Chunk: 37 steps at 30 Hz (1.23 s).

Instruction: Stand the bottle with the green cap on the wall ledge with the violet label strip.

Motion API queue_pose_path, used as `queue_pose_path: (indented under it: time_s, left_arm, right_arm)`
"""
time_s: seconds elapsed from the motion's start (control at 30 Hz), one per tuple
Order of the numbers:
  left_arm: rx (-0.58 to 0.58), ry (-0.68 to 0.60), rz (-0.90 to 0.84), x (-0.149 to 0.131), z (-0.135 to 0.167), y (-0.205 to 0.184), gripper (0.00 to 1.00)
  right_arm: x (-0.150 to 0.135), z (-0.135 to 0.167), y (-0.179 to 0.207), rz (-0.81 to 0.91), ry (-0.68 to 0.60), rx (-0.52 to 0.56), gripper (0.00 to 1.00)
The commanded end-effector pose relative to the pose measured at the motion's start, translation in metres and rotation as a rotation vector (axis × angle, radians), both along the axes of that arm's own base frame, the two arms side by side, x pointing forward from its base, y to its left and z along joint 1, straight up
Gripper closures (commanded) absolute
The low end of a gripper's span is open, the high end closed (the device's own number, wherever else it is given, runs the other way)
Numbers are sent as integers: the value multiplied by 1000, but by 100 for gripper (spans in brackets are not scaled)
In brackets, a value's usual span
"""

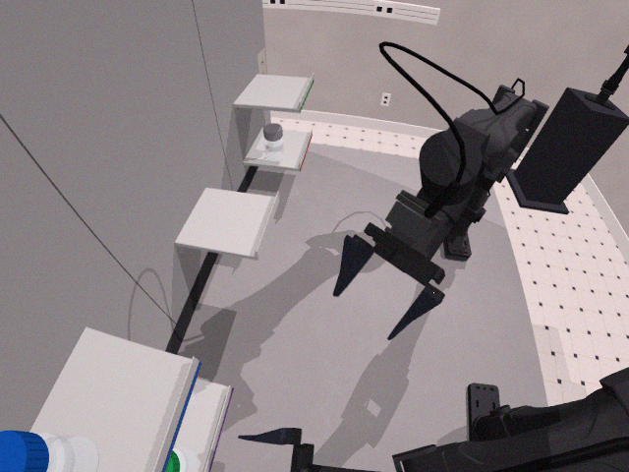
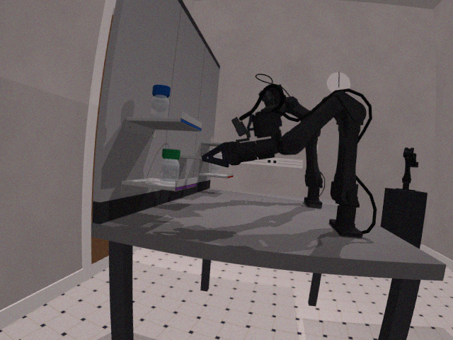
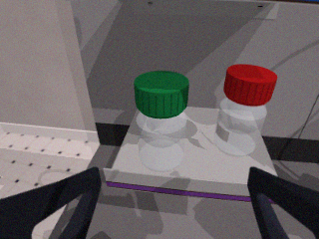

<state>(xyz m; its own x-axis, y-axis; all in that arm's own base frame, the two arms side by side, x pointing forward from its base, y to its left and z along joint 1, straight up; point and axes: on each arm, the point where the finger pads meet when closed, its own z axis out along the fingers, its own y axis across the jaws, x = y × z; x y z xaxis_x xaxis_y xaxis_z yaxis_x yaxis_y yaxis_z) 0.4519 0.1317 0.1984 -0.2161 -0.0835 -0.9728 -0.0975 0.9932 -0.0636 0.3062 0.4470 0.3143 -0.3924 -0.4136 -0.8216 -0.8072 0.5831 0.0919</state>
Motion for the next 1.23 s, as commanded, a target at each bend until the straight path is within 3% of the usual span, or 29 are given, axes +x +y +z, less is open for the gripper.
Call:
queue_pose_path:
  time_s: [0.0, 0.23, 1.2]
  left_arm:
    - [-16, 92, -24, -2, 7, 0, 0]
    - [-2, 61, -24, 2, 22, 2, 0]
    - [-15, 80, -20, 1, 12, 0, 0]
  right_arm:
    - [-2, 21, 1, 2, -27, 39, 11]
    - [-2, 21, 1, 2, -27, 39, 11]
    - [-2, 21, 1, 2, -27, 39, 11]
